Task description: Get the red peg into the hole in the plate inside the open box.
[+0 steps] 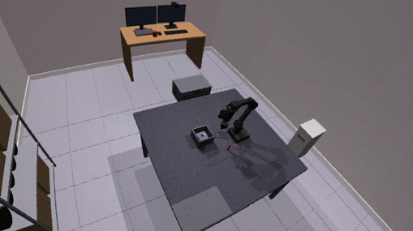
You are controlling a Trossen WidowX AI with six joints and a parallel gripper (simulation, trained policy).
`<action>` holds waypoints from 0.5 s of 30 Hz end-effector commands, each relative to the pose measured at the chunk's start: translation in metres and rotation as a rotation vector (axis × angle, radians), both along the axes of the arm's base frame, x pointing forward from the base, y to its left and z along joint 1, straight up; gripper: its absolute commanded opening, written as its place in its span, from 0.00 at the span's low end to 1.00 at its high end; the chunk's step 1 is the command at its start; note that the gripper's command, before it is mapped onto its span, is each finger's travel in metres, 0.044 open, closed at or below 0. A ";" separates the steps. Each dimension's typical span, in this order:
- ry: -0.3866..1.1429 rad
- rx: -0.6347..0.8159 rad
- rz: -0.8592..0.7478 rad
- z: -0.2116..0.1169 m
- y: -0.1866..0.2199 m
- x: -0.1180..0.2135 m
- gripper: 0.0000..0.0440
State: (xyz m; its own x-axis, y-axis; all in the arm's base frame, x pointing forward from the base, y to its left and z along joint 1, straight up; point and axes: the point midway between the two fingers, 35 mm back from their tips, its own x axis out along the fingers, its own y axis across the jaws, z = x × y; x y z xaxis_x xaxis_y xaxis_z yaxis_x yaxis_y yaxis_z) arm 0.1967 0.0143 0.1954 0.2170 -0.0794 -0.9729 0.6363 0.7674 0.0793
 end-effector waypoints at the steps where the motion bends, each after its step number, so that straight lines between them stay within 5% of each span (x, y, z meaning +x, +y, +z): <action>1: 0.033 0.004 -0.037 -0.011 0.012 -0.006 1.00; 15: 0.137 0.010 -0.182 -0.068 0.065 -0.028 1.00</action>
State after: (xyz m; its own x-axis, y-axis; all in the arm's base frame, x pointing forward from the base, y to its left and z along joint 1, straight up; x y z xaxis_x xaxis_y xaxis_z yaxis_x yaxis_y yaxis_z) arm 0.1720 0.0724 0.1358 0.0792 -0.0961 -0.9922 0.7556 0.6550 -0.0031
